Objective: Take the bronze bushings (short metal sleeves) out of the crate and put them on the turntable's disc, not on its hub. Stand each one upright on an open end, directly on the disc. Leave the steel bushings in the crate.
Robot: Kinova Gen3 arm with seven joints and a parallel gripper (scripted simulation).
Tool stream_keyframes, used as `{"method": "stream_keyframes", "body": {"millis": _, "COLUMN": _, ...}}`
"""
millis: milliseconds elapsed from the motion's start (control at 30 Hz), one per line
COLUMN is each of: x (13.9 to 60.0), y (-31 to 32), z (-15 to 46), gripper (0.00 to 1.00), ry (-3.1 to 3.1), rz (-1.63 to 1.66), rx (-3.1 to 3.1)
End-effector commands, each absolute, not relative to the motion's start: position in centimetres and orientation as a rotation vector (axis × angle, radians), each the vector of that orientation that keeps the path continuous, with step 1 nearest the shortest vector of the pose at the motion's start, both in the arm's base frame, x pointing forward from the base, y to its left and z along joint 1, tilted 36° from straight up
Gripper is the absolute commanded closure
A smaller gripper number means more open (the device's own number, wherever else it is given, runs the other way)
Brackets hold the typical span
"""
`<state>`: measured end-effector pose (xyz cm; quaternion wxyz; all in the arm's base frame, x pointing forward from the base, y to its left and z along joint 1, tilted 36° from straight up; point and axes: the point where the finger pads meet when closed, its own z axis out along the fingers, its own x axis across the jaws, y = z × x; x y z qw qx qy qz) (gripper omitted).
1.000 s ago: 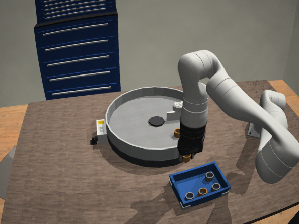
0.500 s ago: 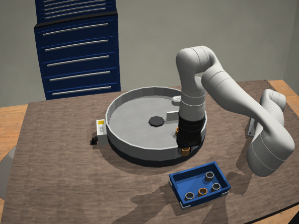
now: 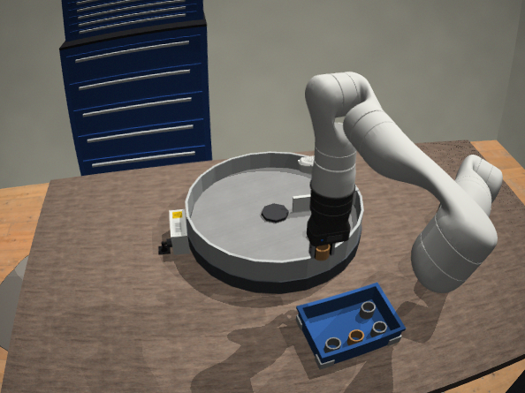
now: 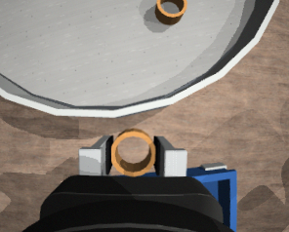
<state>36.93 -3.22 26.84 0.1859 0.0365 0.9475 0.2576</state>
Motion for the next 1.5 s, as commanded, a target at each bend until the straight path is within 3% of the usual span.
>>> {"method": "stream_keyframes", "body": {"millis": 0, "x": 36.6, "y": -4.9, "z": 26.2, "gripper": 1.0, "ry": 2.666, "rz": 0.715, "rx": 0.121}}
{"method": "stream_keyframes", "body": {"millis": 1467, "x": 34.3, "y": -19.9, "z": 16.7, "gripper": 1.0, "ry": 2.662, "rz": 0.706, "rx": 0.119}}
